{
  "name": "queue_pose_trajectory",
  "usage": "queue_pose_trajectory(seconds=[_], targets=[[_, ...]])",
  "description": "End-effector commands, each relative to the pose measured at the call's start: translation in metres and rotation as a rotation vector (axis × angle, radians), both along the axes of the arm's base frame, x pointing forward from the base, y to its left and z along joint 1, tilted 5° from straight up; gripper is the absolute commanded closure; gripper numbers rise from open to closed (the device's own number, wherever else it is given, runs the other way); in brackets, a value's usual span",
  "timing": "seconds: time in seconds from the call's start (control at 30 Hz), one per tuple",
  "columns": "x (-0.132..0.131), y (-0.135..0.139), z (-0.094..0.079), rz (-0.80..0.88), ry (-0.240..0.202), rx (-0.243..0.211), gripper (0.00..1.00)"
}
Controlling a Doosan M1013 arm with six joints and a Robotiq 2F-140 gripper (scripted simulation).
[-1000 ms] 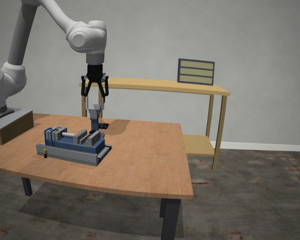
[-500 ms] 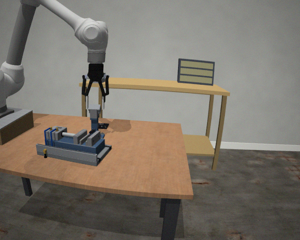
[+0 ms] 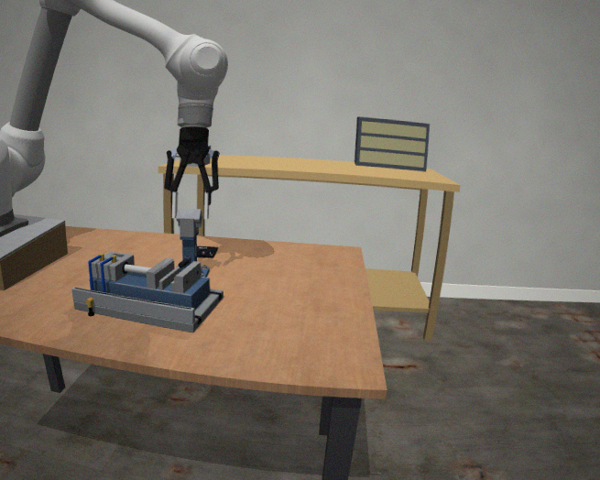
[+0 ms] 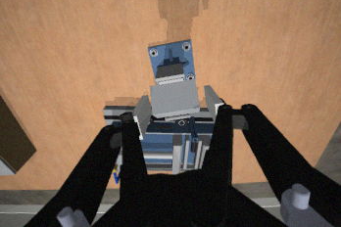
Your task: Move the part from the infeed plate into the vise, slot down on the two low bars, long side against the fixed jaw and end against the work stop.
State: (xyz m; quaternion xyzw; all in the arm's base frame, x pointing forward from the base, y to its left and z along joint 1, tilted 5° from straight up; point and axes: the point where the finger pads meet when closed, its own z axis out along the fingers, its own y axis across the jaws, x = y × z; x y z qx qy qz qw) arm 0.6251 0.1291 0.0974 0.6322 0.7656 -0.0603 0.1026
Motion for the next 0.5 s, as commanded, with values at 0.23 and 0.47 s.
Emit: queue_pose_trajectory(seconds=[0.23, 0.47], targets=[[-0.0029, 0.0027, -0.0019, -0.008, -0.014, -0.102, 0.49], [-0.0031, 0.0039, -0.0023, -0.01, -0.023, -0.151, 0.49]])
